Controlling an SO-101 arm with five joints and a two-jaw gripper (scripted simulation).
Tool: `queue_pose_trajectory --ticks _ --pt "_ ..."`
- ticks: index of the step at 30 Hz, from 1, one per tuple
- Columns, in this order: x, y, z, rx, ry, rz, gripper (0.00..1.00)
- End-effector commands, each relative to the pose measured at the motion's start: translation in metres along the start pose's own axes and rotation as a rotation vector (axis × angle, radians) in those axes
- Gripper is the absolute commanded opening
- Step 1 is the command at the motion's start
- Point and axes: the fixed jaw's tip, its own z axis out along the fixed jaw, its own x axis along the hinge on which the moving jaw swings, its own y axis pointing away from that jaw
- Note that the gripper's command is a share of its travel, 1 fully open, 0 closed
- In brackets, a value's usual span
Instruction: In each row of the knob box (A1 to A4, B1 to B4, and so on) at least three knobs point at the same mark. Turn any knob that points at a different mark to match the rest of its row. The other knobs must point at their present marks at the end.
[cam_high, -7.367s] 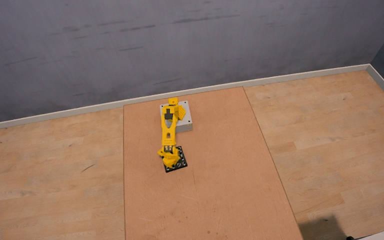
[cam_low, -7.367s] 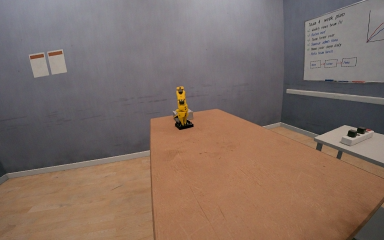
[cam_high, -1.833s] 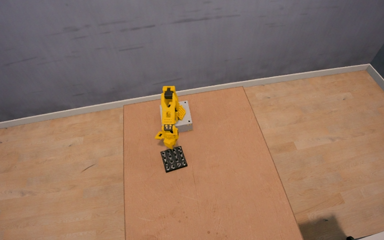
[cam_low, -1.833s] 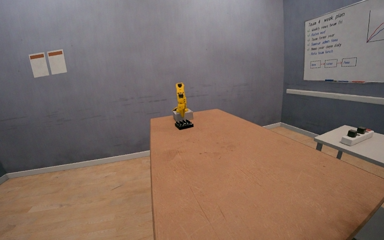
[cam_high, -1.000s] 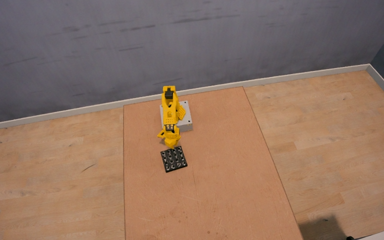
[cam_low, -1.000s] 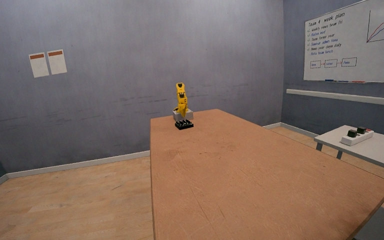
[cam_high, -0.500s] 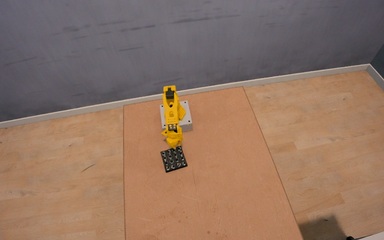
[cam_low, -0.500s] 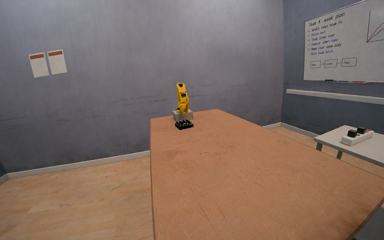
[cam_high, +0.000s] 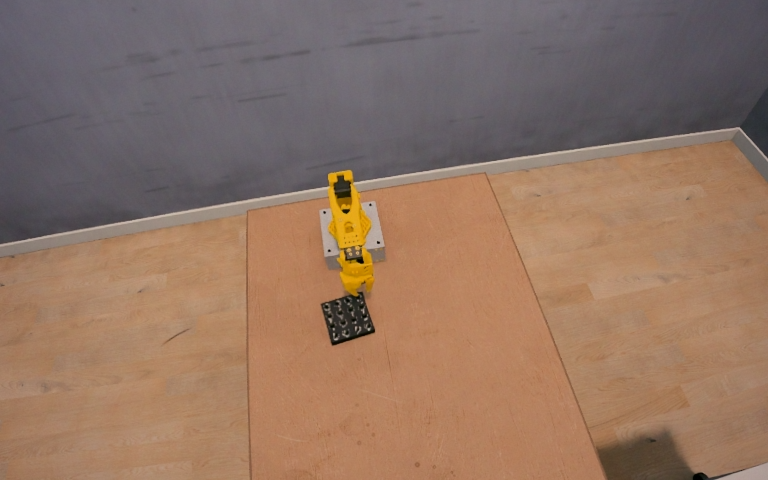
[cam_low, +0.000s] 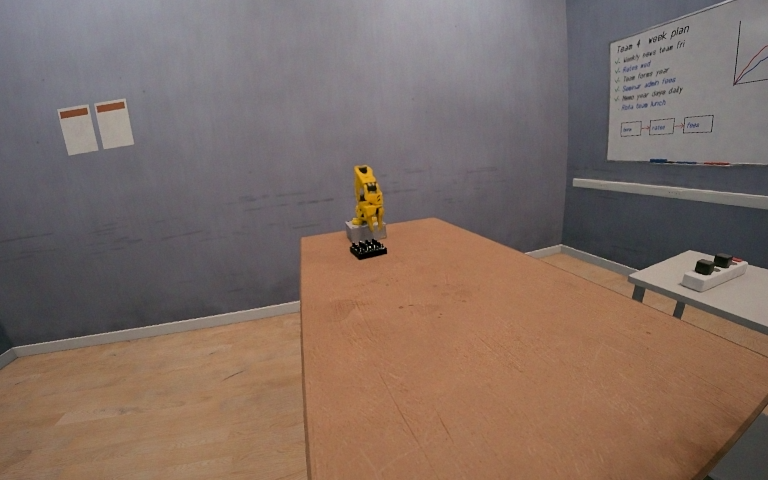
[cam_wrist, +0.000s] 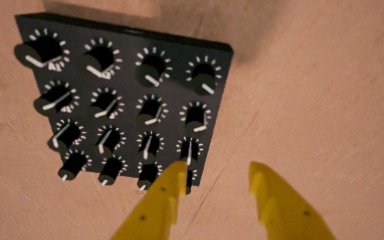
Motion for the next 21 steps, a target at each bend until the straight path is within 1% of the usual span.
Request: queue_pose_trajectory --ticks 1,14,16,21 --pt "0.001 -0.005 -0.001 0.003 -0.009 0.075 0.15" --pt "0.006 -0.027 -0.006 0.001 -0.010 0.458 0.19" --pt "0.006 -0.027 -0.006 0.001 -0.010 0.458 0.19" --pt "0.007 -0.036 -0.008 0.000 -0.011 0.618 0.21"
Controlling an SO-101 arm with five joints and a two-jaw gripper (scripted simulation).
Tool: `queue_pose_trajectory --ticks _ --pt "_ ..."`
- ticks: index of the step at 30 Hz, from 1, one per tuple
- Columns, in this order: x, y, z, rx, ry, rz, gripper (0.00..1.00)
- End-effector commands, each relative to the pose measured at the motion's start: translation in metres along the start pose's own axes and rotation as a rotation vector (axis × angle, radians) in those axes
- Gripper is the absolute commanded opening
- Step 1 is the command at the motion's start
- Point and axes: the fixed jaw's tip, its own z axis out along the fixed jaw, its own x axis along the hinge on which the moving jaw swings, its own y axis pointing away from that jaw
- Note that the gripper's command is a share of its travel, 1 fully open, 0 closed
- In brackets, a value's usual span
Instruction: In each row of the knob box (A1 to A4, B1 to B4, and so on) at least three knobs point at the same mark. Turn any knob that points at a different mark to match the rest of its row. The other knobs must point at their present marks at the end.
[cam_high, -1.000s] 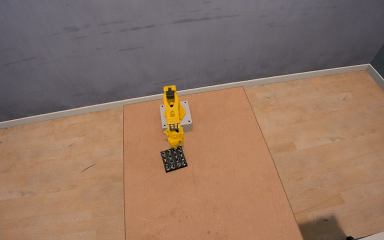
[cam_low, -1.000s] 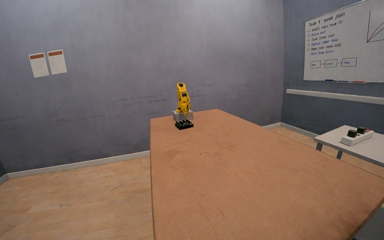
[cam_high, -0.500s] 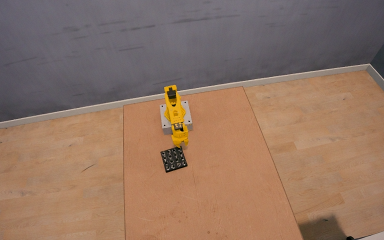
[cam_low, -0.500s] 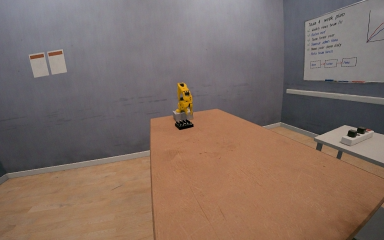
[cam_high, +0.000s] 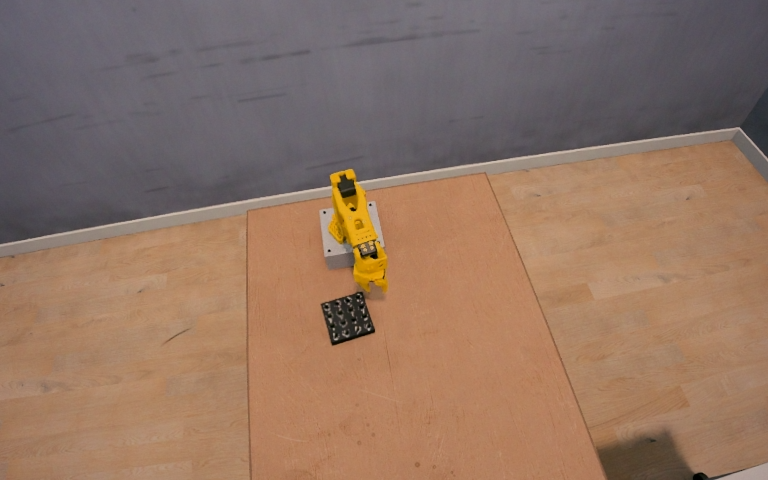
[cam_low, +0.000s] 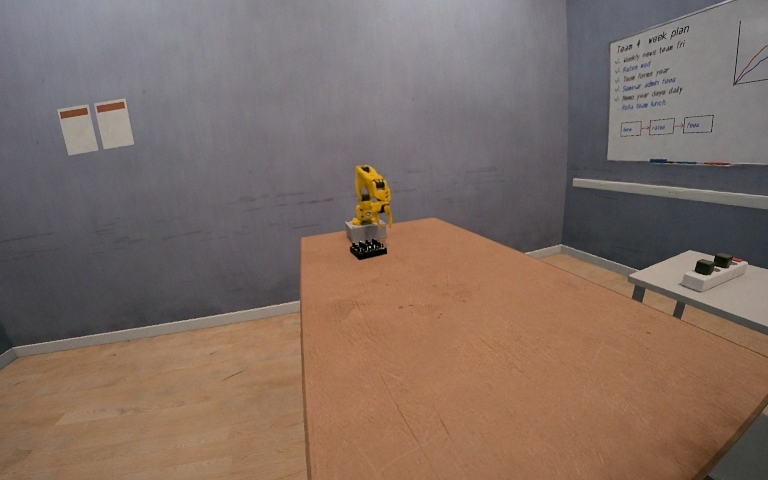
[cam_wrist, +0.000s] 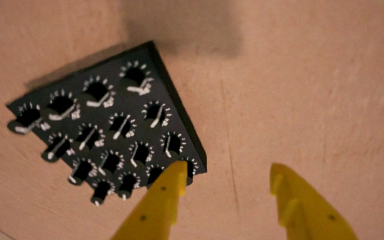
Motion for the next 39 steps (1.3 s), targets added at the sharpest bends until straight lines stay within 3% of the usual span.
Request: queue_pose_trajectory --ticks 1,39 --pt "-0.005 -0.007 0.000 -0.010 -0.022 0.128 0.21" --pt "-0.043 -0.070 -0.015 -0.023 -0.014 1.215 0.32"
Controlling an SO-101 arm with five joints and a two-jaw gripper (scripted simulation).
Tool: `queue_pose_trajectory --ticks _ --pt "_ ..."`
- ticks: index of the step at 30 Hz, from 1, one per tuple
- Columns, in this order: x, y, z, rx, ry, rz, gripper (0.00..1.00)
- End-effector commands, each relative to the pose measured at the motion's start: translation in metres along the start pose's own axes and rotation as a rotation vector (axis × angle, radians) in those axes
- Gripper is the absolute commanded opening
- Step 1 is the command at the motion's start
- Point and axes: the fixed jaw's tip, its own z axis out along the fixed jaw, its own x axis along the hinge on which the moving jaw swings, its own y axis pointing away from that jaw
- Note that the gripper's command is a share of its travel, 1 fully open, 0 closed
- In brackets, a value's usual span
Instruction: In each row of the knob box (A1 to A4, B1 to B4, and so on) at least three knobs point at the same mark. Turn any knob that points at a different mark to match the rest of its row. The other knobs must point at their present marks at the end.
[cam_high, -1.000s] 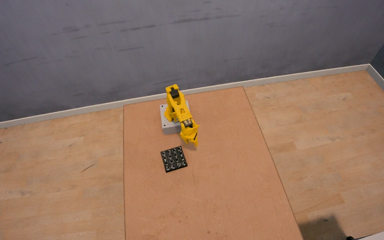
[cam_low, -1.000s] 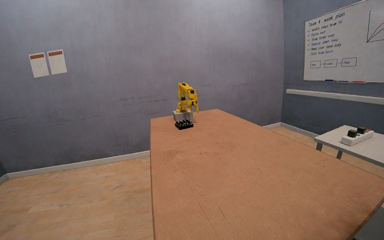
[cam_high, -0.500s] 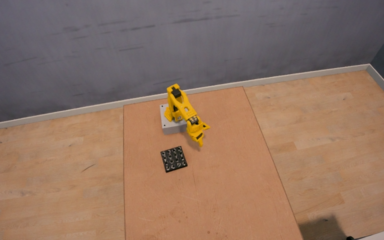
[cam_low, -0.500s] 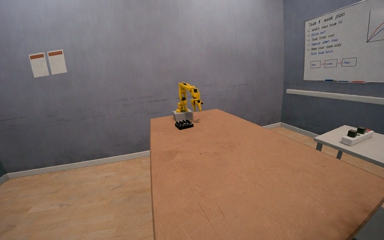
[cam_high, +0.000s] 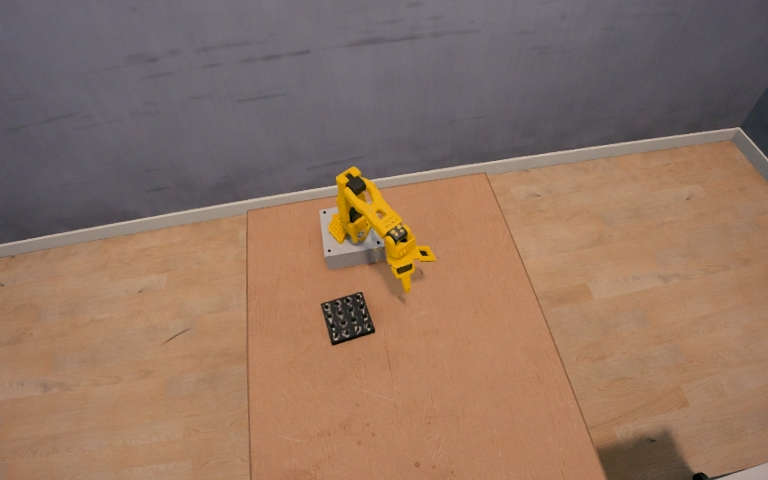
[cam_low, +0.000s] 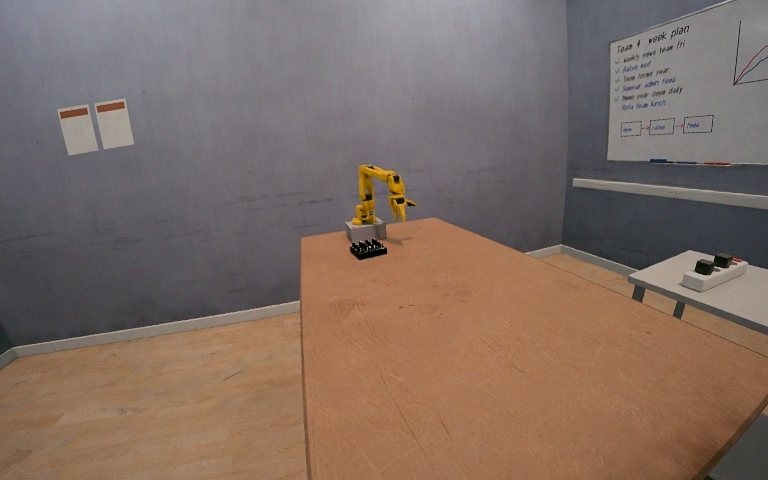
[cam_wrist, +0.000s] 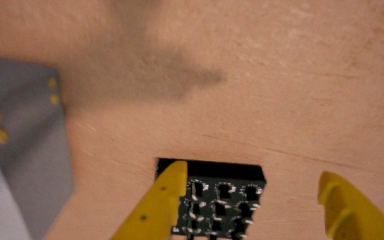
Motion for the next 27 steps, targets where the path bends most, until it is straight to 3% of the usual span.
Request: queue_pose_trajectory --ticks 1,27 --pt "-0.008 0.004 0.000 -0.025 0.009 0.118 0.32" --pt "-0.041 0.013 -0.007 -0.022 0.016 0.620 0.37"
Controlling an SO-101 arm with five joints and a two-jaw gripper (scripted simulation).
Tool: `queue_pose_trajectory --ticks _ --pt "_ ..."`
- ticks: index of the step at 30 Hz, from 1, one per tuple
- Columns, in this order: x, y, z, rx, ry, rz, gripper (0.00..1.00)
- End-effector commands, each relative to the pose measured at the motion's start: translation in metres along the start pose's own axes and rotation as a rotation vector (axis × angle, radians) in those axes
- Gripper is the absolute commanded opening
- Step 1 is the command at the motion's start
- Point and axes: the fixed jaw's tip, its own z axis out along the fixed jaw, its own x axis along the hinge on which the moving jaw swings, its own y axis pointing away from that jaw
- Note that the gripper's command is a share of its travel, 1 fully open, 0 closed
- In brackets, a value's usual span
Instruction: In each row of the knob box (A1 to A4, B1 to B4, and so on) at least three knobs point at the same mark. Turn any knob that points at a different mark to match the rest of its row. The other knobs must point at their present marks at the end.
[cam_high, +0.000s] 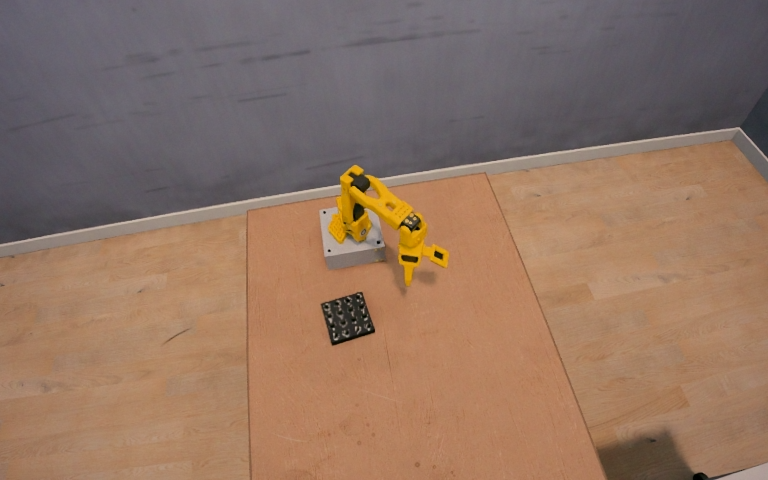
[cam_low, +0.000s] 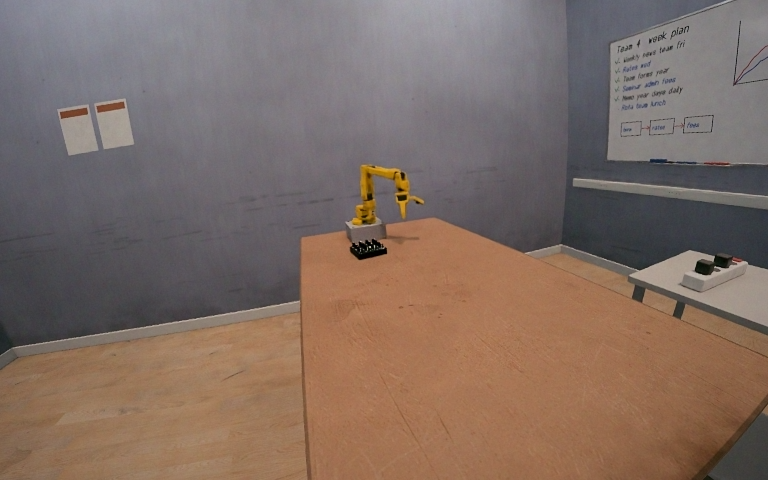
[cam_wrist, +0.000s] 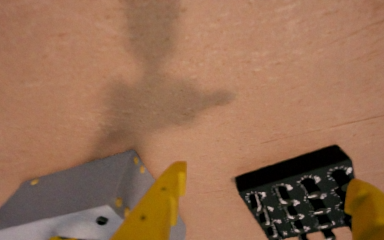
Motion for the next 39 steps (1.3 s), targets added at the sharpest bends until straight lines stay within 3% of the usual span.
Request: queue_pose_trajectory --ticks 1,12,39 --pt "-0.002 0.005 0.001 -0.011 0.020 0.061 0.37" --pt "-0.008 0.013 -0.001 -0.009 0.021 0.207 0.39" --pt "-0.012 0.019 -0.003 -0.008 0.022 0.319 0.40"
